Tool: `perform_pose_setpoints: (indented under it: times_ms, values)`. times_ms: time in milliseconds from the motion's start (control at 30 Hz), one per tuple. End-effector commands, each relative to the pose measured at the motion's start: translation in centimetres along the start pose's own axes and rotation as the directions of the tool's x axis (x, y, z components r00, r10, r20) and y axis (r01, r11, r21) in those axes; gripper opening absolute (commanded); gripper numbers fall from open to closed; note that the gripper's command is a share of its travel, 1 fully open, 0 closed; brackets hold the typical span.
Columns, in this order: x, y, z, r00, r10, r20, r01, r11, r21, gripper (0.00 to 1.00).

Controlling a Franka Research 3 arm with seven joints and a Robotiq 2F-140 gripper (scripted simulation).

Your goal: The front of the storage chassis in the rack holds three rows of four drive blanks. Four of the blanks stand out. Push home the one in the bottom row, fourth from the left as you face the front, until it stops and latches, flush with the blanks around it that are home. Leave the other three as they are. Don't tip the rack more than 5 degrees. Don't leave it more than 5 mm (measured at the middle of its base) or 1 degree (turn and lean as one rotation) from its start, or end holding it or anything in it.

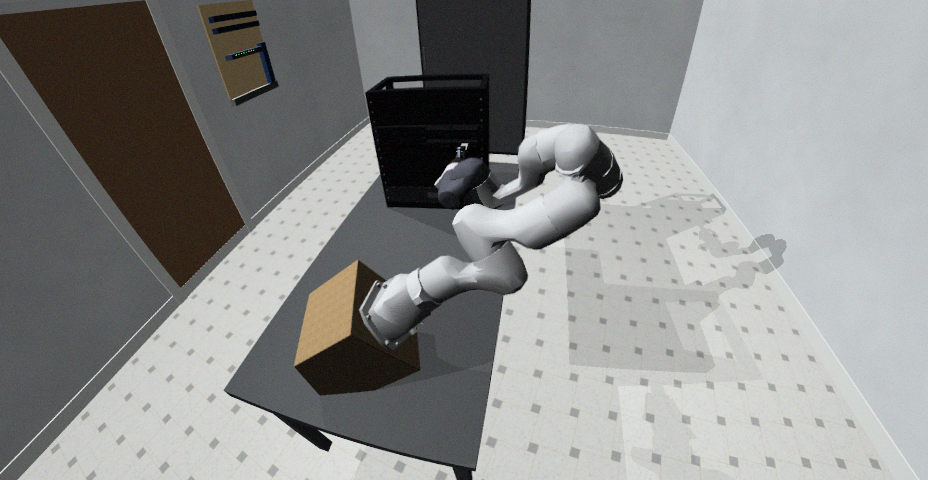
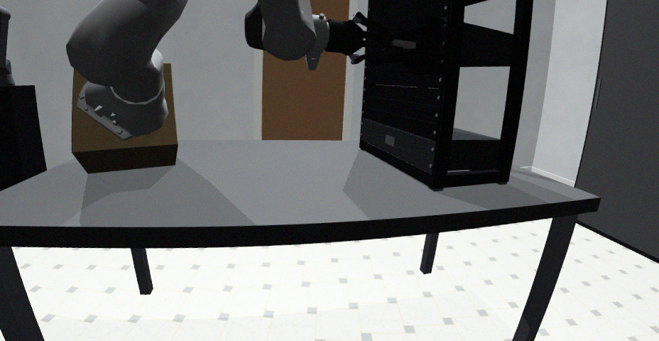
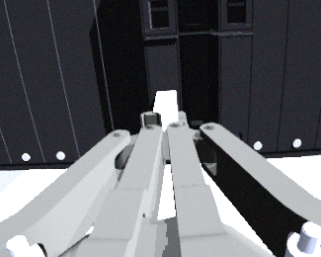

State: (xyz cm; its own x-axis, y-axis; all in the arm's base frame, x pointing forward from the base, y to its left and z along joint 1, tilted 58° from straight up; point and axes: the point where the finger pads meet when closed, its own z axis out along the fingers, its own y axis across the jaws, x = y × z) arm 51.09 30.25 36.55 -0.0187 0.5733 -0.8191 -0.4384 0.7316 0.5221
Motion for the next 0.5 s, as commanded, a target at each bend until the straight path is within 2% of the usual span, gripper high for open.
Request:
perform_pose_setpoints:
  times_ms: [0,467]
  values:
    - [0.27,-0.07,0.48,1.000,0.012,-0.008,-0.012,1.000,-0.002,0.00]
    - [0.36,-0.14,0.91,1.000,0.012,-0.008,-0.012,1.000,-0.002,0.00]
